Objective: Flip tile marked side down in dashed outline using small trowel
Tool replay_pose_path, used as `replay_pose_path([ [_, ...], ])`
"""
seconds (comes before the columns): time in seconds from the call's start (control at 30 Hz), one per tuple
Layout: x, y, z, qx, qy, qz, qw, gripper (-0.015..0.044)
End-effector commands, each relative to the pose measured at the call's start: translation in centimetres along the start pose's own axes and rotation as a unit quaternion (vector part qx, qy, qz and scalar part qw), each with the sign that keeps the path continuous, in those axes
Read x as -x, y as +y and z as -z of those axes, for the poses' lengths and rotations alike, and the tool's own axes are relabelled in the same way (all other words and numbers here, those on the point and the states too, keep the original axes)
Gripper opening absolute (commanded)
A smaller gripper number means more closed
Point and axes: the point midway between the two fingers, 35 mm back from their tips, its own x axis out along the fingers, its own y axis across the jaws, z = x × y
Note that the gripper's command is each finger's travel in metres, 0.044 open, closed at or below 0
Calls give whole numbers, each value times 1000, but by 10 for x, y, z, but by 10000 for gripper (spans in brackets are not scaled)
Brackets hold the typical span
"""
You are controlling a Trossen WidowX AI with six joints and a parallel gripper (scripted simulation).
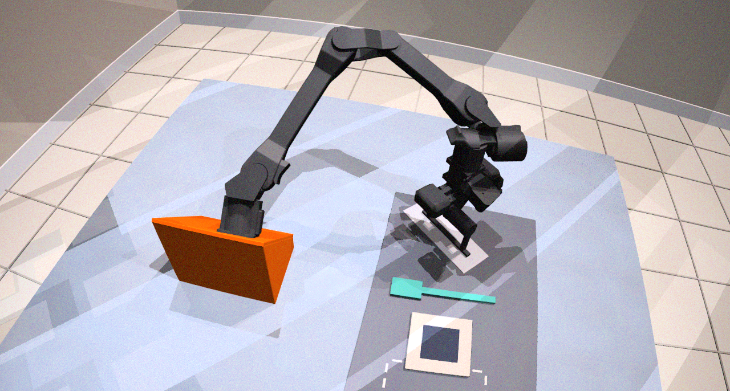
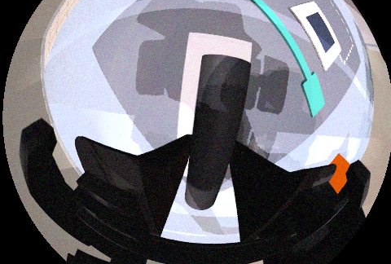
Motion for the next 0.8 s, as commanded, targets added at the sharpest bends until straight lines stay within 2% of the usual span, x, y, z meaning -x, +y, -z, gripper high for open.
replay_pose_path([
  [0.0,-1,0,0,0,-1,1,1000,130],
  [0.2,-1,0,0,-9,-1,1,1000,130],
  [0.77,-1,0,0,-253,-1,0,967,130],
])
